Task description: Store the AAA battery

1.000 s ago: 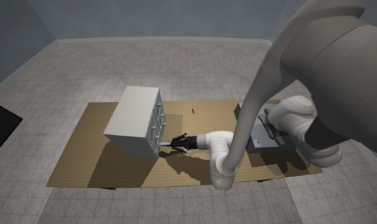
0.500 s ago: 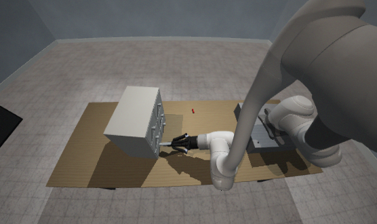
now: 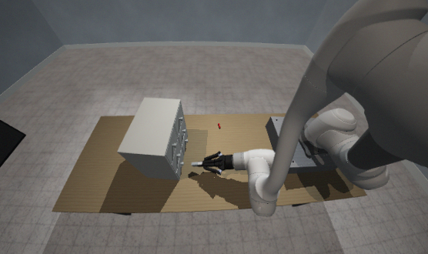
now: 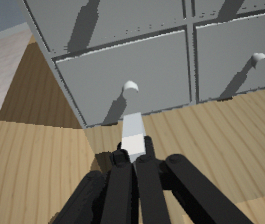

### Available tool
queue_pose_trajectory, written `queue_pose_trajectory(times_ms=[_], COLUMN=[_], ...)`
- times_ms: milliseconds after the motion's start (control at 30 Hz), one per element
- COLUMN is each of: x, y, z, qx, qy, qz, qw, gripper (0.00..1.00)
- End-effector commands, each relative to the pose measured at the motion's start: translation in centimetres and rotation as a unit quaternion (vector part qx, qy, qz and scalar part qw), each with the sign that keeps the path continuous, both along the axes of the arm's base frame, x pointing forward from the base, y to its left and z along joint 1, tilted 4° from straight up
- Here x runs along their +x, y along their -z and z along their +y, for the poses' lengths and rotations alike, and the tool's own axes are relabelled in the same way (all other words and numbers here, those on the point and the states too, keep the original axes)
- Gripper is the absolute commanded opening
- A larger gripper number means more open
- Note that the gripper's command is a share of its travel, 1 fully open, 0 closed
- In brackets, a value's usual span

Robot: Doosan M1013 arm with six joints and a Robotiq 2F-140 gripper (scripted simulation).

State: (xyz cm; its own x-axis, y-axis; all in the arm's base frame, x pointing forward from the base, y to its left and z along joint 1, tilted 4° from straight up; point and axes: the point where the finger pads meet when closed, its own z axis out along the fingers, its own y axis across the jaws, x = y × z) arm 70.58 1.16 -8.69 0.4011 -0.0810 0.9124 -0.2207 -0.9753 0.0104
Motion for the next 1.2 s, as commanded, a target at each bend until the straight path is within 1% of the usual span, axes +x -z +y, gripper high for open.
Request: queue_pose_trajectory(times_ms=[0,100,133,200,400,433,533,600,933,1067,1167], x=[-0.3,-0.4,-0.6,-1.2,-3.6,-3.6,-4.3,-4.4,-4.5,-4.8,-5.1], y=[-0.2,-0.4,-0.9,-2.2,-8.0,-8.0,-9.6,-9.9,-10.0,-10.3,-10.7], z=[0.1,0.1,0.2,0.3,0.9,0.9,1.1,1.1,1.1,1.2,1.3], qx=[0.000,0.000,0.000,0.000,0.000,0.000,0.000,0.000,0.001,0.005,0.010], qy=[0.000,0.000,0.000,0.000,0.000,0.000,0.000,0.000,0.000,0.000,0.001], qz=[0.000,0.000,0.000,0.000,0.000,0.000,0.000,0.000,0.006,0.022,0.042], qw=[1.000,1.000,1.000,1.000,1.000,1.000,1.000,1.000,1.000,1.000,0.999], gripper=[0.00,0.00,0.00,0.00,0.00,0.00,0.00,0.00,0.00,0.00,0.00])
